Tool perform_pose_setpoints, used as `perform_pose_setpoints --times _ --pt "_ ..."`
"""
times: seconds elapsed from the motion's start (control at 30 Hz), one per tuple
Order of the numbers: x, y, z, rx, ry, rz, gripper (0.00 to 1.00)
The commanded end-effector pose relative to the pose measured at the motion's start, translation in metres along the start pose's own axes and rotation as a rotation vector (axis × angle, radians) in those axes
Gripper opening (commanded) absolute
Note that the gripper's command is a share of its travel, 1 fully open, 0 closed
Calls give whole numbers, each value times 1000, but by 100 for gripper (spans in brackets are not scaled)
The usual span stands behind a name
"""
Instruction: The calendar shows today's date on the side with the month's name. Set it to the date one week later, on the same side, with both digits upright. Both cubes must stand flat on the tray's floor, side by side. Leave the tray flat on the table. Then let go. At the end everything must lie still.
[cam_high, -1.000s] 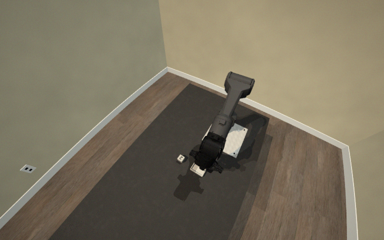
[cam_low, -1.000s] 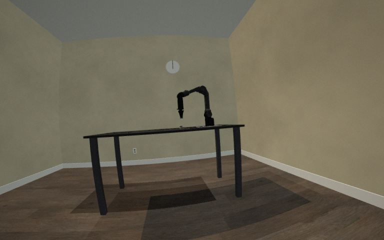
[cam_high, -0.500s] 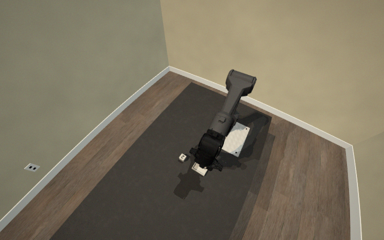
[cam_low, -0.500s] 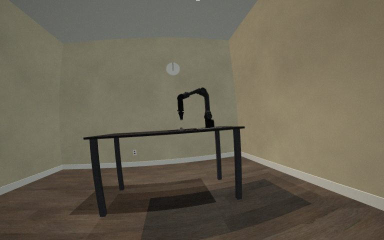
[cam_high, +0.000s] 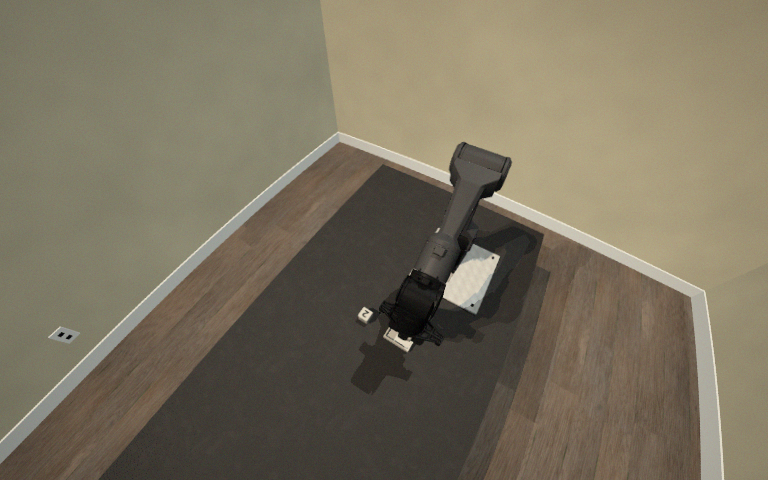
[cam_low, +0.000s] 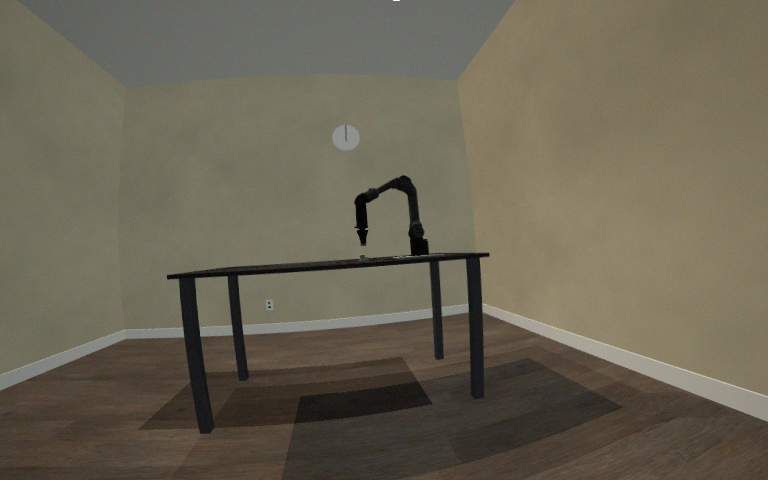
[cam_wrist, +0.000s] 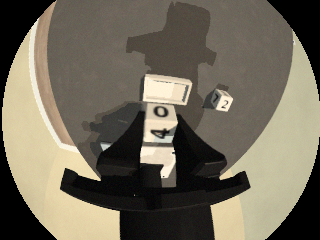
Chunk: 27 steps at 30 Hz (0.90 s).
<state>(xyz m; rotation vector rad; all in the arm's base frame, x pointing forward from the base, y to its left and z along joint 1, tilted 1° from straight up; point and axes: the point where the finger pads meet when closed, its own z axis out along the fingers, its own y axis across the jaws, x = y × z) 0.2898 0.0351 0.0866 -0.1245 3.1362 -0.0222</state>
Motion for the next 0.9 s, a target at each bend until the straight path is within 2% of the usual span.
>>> perform_pose_setpoints --times 0.0,0.3,0.57,0.87 --pt "0 0 10 0 3 1 33" --pt "0 0 46 1 3 1 33" --pt "0 0 57 1 3 1 33" --pt "0 0 57 0 1 1 33"
